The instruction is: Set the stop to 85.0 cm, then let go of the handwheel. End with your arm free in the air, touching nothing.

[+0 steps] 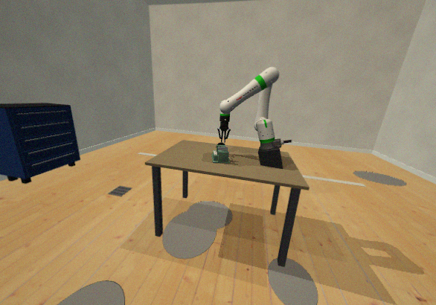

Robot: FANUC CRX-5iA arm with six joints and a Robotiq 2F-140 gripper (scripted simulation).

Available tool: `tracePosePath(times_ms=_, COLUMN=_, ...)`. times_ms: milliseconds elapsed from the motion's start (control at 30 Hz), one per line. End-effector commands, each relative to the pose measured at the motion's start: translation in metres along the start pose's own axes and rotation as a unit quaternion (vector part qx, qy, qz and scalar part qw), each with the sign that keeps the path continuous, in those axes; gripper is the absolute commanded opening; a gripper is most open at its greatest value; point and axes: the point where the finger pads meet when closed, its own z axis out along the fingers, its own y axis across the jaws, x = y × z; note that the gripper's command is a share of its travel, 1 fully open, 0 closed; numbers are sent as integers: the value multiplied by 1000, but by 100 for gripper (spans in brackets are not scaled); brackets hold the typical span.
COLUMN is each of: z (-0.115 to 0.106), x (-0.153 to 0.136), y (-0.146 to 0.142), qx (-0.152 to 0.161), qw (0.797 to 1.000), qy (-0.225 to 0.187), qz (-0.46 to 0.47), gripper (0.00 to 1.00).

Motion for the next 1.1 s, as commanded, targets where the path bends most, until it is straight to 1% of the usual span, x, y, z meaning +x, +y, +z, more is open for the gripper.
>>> tracePosePath(times_ms=0, z=5, x=0, y=4, qx=0, qw=1000, qy=0, qz=0, gripper=4)
tracePosePath(times_ms=367, z=29, x=0, y=7, qx=0, qw=1000, qy=0, qz=0, gripper=4)
tracePosePath(times_ms=433, z=29, x=0, y=7, qx=0, qw=1000, qy=0, qz=0, gripper=4)
tracePosePath(times_ms=900, z=47, x=0, y=-5, qx=0, qw=1000, qy=0, qz=0, gripper=4)
tracePosePath(times_ms=1067, z=50, x=0, y=-9, qx=0, qw=1000, qy=0, qz=0, gripper=4)
